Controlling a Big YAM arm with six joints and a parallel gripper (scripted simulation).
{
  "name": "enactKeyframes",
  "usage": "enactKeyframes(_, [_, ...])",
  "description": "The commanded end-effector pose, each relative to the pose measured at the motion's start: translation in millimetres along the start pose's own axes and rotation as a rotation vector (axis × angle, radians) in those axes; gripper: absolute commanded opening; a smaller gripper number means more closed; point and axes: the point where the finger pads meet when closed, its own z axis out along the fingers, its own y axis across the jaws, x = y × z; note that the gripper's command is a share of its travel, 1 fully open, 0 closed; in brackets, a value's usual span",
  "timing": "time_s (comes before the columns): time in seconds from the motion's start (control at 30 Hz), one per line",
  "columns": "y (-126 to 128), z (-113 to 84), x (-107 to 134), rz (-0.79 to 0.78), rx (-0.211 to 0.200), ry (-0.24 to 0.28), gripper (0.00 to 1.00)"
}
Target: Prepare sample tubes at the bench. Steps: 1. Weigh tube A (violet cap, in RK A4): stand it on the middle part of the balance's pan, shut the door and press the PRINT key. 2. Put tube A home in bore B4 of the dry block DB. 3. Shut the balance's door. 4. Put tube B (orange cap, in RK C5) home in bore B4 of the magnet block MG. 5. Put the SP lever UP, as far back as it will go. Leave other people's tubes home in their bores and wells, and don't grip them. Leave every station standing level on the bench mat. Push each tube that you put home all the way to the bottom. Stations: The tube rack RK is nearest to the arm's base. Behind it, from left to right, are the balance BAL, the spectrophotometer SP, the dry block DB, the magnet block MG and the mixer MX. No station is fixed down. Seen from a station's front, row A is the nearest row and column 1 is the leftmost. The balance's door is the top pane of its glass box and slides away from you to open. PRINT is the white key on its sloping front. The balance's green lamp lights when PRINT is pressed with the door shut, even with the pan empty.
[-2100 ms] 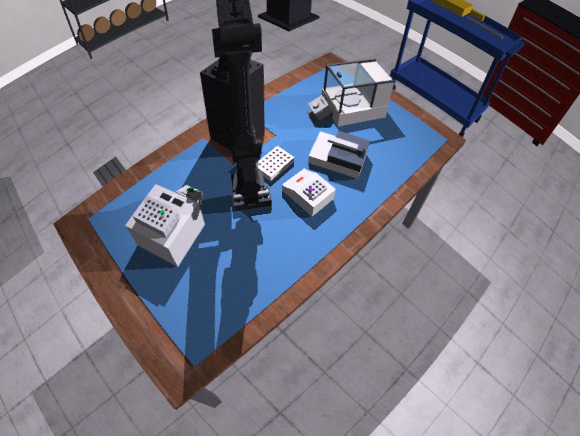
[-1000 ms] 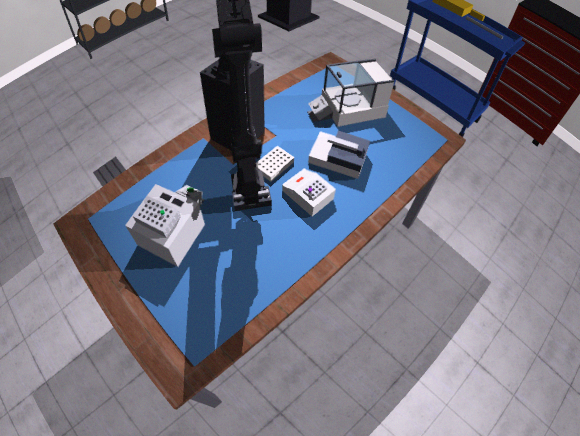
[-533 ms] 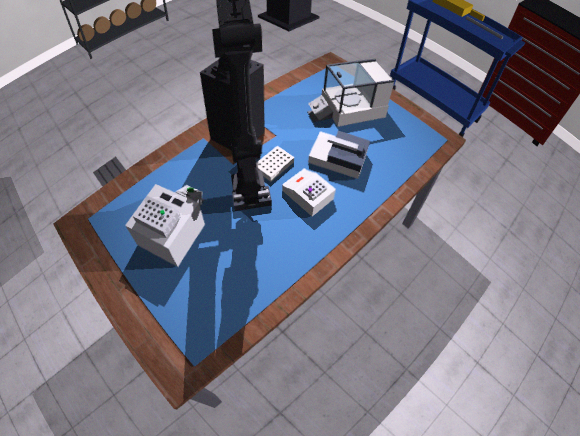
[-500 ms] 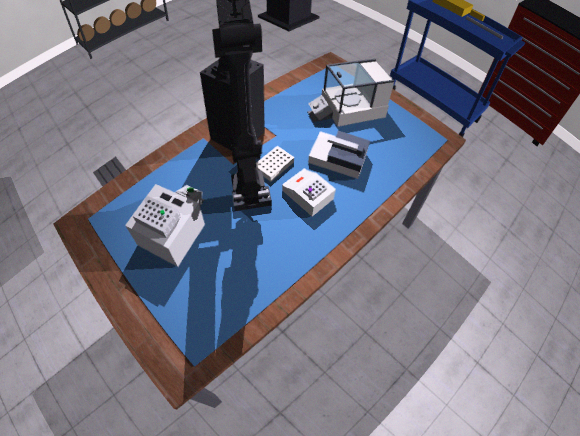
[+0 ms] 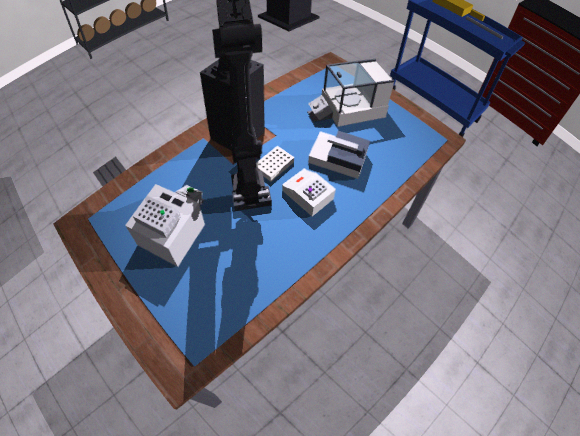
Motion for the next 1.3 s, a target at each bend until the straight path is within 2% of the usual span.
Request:
enactKeyframes(0.0, [9.7, 7.1, -0.2, -0.011, -0.011, -0.001, 0.09])
enactKeyframes(1.27, [10.3, 7.1, 1.7, -0.011, -0.011, 0.001, 0.09])
